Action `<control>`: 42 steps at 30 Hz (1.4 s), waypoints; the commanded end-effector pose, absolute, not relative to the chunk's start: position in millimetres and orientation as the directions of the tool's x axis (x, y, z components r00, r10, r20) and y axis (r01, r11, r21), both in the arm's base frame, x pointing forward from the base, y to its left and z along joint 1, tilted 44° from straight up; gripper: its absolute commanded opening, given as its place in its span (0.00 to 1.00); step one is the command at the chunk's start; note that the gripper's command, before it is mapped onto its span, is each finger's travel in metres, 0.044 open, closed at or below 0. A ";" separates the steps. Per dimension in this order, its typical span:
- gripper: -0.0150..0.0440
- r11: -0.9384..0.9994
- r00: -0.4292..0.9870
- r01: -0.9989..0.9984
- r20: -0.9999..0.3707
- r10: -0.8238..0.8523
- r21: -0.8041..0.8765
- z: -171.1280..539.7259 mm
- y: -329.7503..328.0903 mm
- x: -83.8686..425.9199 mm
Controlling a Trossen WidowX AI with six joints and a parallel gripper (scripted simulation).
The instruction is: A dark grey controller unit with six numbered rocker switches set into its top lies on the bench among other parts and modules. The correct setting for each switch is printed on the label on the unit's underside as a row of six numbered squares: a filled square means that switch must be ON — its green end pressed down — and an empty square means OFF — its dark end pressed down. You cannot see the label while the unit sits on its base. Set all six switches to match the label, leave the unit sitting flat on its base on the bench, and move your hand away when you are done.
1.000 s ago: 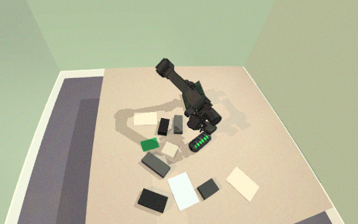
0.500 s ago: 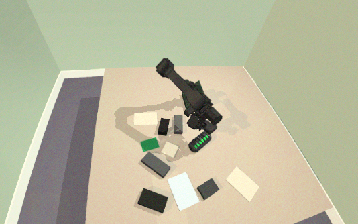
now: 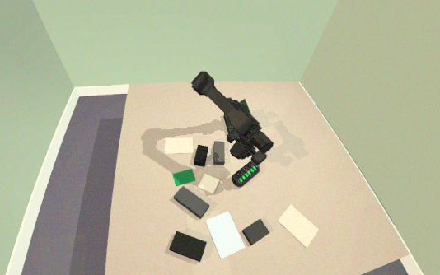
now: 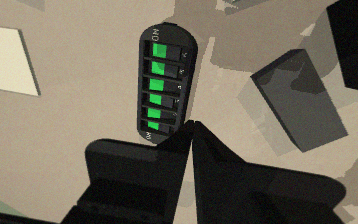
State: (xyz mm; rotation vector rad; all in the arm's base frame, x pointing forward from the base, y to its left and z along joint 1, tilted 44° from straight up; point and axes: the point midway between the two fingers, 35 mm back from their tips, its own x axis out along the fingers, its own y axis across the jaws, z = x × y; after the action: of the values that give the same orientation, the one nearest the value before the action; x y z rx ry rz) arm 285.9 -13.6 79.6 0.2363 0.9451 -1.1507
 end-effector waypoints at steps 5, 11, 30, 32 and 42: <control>0.52 0.431 0.086 0.854 -0.738 -0.670 -0.292 79.7 -13.6 285.9; 0.79 0.431 0.086 0.854 -0.738 -0.670 -0.292 79.7 -13.6 285.9; 0.47 0.432 0.085 0.853 -0.740 -0.668 -0.292 136.9 41.9 284.8; 0.38 0.432 0.085 0.853 -0.740 -0.668 -0.292 136.9 41.9 284.8; 0.25 0.432 0.085 0.853 -0.740 -0.668 -0.292 136.9 41.9 284.8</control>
State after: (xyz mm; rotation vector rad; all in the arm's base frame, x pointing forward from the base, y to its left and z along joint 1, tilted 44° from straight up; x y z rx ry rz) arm 285.3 40.8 136.6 0.2307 0.9463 -1.1469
